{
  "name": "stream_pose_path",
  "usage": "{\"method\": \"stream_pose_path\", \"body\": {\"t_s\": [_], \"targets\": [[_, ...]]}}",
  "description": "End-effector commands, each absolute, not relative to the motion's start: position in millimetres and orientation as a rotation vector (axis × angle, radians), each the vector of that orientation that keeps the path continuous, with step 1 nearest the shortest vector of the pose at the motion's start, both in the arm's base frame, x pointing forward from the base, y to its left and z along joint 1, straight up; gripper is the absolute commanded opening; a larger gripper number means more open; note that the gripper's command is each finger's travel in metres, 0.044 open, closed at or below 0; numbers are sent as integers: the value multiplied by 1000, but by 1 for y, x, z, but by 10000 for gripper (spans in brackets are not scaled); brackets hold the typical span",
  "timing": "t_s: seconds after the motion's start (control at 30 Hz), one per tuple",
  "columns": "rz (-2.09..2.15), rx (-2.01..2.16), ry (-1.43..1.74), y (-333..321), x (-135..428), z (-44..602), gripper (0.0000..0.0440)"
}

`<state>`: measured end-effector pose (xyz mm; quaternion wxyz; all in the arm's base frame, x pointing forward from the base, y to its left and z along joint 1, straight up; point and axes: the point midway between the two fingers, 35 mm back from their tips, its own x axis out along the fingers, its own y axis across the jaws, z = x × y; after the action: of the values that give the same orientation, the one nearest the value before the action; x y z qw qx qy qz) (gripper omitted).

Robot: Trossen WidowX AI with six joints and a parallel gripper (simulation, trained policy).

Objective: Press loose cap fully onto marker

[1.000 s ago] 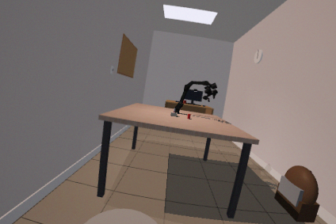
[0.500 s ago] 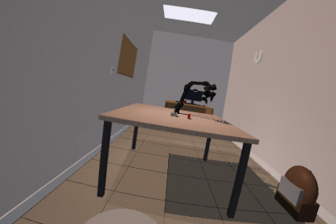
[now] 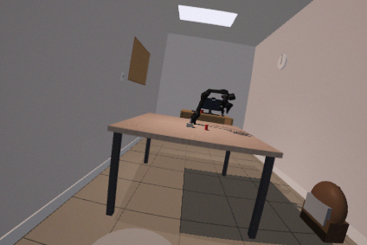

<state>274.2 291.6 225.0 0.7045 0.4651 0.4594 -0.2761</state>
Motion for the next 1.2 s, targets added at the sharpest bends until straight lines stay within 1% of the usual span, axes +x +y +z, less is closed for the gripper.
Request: {"method": "stream_pose_path", "body": {"t_s": [0.0, 1.17], "targets": [[-657, 1041, 1040, 285, 278, 219, 333], [-1021, 1141, 1179, 213, 315, 182, 330]]}}
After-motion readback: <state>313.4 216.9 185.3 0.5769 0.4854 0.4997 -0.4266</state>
